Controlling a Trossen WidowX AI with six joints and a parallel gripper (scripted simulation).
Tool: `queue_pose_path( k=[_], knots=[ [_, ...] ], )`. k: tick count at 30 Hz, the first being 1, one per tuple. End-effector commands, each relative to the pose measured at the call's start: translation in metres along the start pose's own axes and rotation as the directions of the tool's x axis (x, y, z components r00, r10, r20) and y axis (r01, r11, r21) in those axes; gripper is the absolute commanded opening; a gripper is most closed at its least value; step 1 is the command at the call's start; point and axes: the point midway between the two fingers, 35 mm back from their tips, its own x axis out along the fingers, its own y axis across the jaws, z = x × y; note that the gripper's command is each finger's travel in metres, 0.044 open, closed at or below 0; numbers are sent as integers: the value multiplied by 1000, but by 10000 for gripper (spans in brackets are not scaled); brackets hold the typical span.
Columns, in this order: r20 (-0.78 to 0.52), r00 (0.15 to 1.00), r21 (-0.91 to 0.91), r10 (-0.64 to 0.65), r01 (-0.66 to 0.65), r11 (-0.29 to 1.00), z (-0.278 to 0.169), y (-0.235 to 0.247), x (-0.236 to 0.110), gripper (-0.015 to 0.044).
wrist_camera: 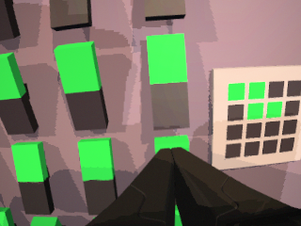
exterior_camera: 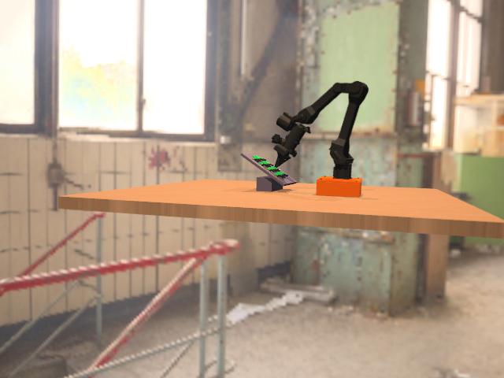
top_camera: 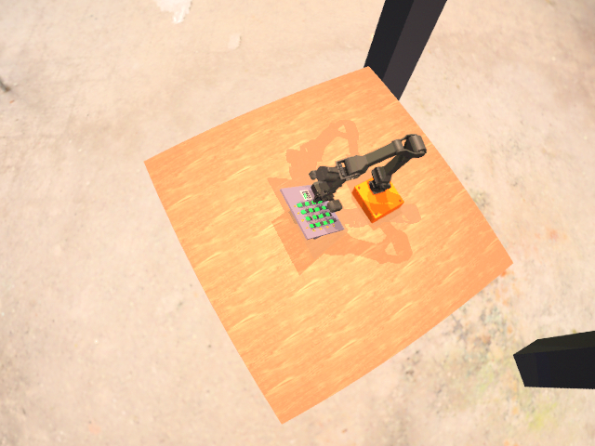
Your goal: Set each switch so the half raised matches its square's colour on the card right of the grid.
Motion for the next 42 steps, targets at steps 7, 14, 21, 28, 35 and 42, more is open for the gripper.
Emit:
queue_pose_path(
  k=[7, 14, 21, 28, 35, 42],
  knots=[
    [-1, 1000, 4, -4, 4, 1000, 0, -1, 2, 0],
    [-1, 1000, 4, -4, 4, 1000, 0, -1, 3, 0],
    [20, 1000, 4, -4, 4, 1000, -2, -1, -56, 0],
    [20, 1000, 4, -4, 4, 1000, -5, 5, -62, 0],
    [16, 1000, 7, 0, 0, 1000, -36, 57, -61, 0],
    [16, 1000, 8, 1, -2, 1000, -42, 66, -56, 0]
  ],
)
